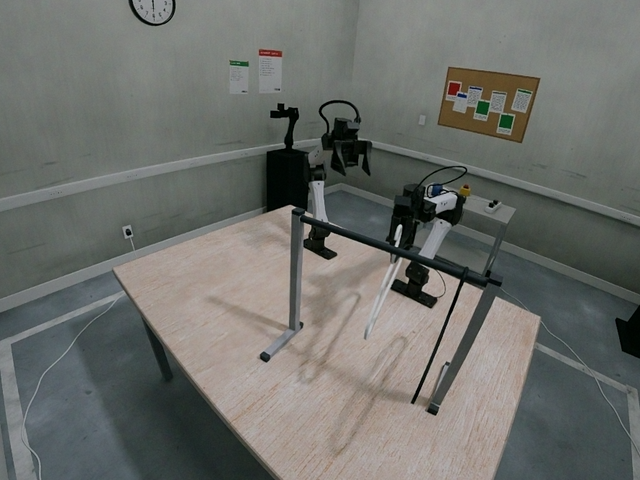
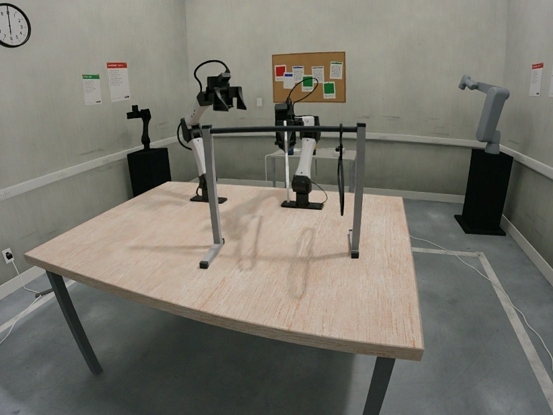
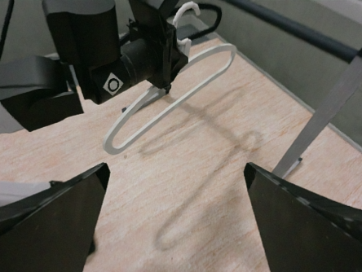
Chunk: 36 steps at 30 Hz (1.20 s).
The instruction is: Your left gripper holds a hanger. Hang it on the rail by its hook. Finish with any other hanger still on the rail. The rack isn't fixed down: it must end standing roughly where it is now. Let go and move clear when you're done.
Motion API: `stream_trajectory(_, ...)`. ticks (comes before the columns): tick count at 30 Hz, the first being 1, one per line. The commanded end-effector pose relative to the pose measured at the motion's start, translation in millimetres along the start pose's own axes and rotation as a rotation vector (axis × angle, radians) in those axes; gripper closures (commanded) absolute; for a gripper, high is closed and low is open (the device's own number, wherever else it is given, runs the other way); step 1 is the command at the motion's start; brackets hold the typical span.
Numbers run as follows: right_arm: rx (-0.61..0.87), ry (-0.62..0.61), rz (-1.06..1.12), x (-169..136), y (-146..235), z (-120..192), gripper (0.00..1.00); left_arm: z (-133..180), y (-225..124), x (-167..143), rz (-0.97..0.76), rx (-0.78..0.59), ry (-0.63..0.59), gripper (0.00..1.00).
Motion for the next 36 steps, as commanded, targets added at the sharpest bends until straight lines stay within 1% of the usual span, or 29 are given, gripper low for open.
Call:
stream_trajectory(1,-0.016,-0.119,0.005,28,0,-1,0.0,-19,1,34,0.023,-0.121,-0.09,0.98)
stream_trajectory(2,-0.016,-0.119,0.005,28,0,-1,0.0,-19,1,34,0.023,-0.121,-0.09,0.98)
stream_trajectory(6,-0.024,-0.186,0.006,42,0,-1,0.0,-43,19,46,0.022,-0.094,-0.108,0.98)
stream_trajectory(11,-0.03,-0.246,0.007,55,0,-1,0.0,-65,28,47,0.018,-0.123,-0.077,0.98)
stream_trajectory(13,-0.031,-0.263,0.008,58,0,-1,0.0,-69,30,48,0.016,-0.124,-0.074,0.98)
stream_trajectory(17,-0.045,-0.285,0.01,63,-2,0,0.0,-80,22,38,0.018,-0.122,-0.076,0.98)
stream_trajectory(21,-0.055,-0.289,0.01,63,-3,0,0.0,-85,18,35,0.019,-0.123,-0.077,0.98)
stream_trajectory(25,-0.07,-0.293,0.011,64,-5,0,0.0,-93,11,21,0.019,-0.128,-0.058,0.98)
stream_trajectory(30,-0.091,-0.277,0.013,60,-9,0,0.0,-100,8,17,0.02,-0.118,-0.064,0.98)
stream_trajectory(33,-0.1,-0.271,0.013,59,-10,1,0.0,-93,12,9,0.008,-0.13,-0.016,0.98)
stream_trajectory(36,-0.101,-0.271,0.013,59,-10,1,0.0,-93,12,7,0.008,-0.132,-0.01,0.98)
Point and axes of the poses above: on each arm, the point where the finger pads meet when closed, its own z axis back along the fingers, its own y axis across the jaws, x = y × z, the point moved 4 cm from there along z, back along the fingers, and after that the axes turned 12 degrees about -z, right-handed, at the moved point
